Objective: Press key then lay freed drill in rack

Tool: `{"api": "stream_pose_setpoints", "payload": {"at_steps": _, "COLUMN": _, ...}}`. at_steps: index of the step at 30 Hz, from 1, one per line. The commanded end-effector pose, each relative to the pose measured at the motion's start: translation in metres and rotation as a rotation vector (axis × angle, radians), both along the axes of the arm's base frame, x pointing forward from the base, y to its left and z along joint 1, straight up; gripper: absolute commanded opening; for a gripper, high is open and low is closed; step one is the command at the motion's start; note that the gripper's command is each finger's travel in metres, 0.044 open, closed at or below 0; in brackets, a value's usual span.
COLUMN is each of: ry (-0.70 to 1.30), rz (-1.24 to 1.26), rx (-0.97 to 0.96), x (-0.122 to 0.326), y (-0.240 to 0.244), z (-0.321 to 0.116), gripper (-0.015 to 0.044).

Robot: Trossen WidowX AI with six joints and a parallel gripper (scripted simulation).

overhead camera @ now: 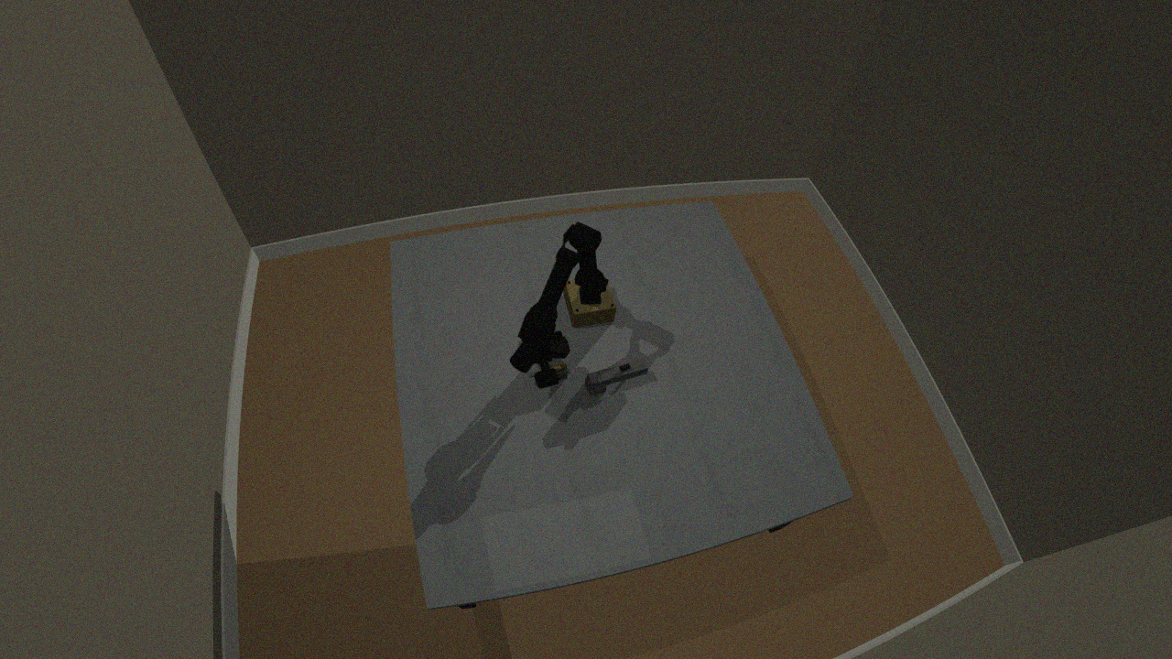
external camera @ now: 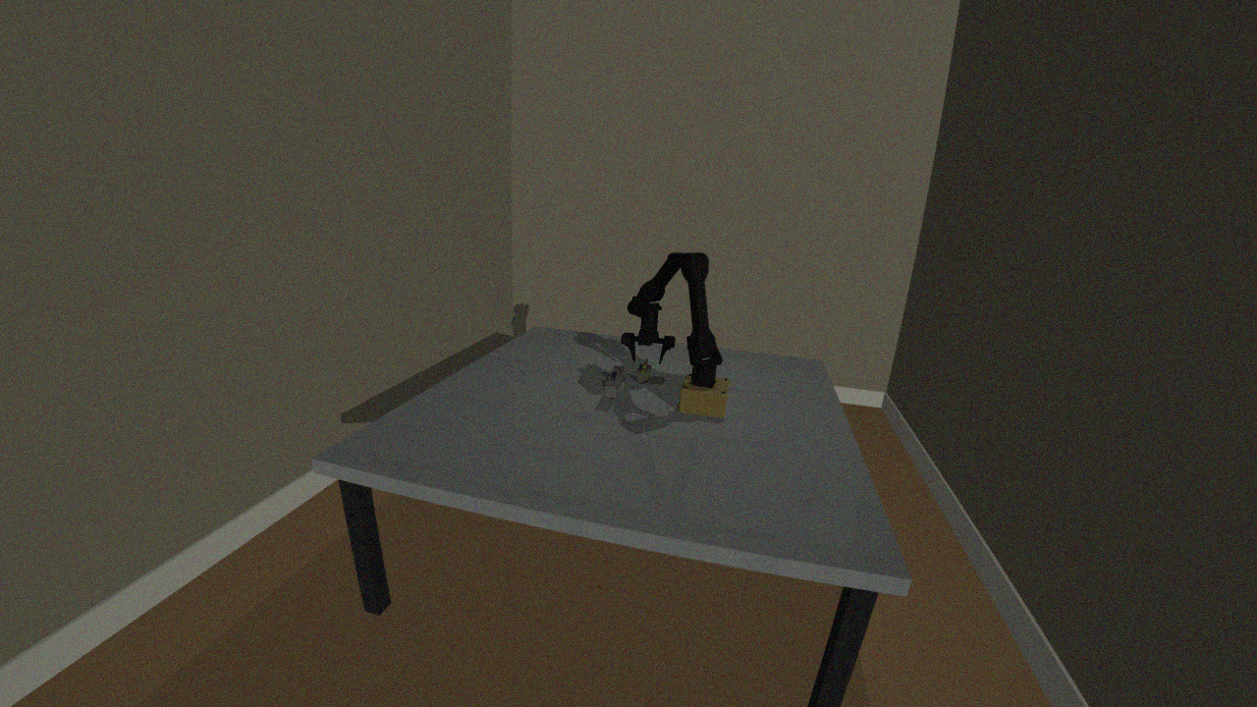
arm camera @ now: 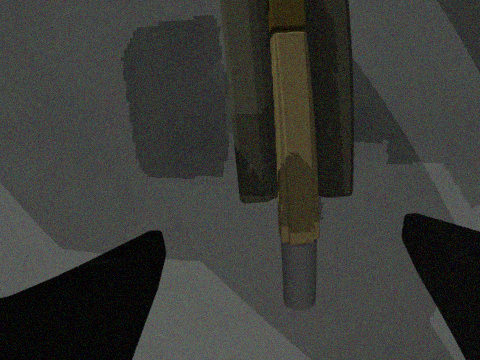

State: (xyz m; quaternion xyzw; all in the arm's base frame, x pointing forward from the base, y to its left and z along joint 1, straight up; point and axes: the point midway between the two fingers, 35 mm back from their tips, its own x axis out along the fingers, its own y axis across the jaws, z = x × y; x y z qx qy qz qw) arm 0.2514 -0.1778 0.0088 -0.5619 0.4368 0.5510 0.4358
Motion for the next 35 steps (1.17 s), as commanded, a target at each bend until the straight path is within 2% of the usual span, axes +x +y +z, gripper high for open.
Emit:
{"api": "stream_pose_setpoints", "payload": {"at_steps": 1, "ry": -0.009, "rz": 0.005, "rx": -0.003, "x": 0.002, "y": -0.001, "z": 0.018, "gripper": 0.0440}}
{"api": "stream_pose_setpoints", "payload": {"at_steps": 7, "ry": -0.010, "rz": 0.005, "rx": -0.003, "x": 0.005, "y": -0.003, "z": 0.041, "gripper": 0.0440}}
{"api": "stream_pose_setpoints", "payload": {"at_steps": 10, "ry": -0.010, "rz": -0.020, "rx": -0.011, "x": 0.002, "y": -0.004, "z": 0.036, "gripper": 0.0440}}
{"api": "stream_pose_setpoints", "payload": {"at_steps": 13, "ry": -0.112, "rz": -0.305, "rx": -0.117, "x": -0.012, "y": -0.027, "z": 0.051, "gripper": 0.0440}}
{"api": "stream_pose_setpoints", "payload": {"at_steps": 18, "ry": -0.396, "rz": -0.921, "rx": -0.299, "x": -0.051, "y": -0.070, "z": 0.087, "gripper": 0.0440}}
{"api": "stream_pose_setpoints", "payload": {"at_steps": 22, "ry": -0.695, "rz": -1.398, "rx": -0.392, "x": -0.092, "y": -0.094, "z": 0.117, "gripper": 0.0440}}
{"api": "stream_pose_setpoints", "payload": {"at_steps": 29, "ry": -1.134, "rz": -1.889, "rx": -0.425, "x": -0.146, "y": -0.107, "z": 0.152, "gripper": 0.0440}}
{"api": "stream_pose_setpoints", "payload": {"at_steps": 35, "ry": -1.582, "rz": -2.205, "rx": -0.372, "x": -0.192, "y": -0.104, "z": 0.178, "gripper": 0.0440}}
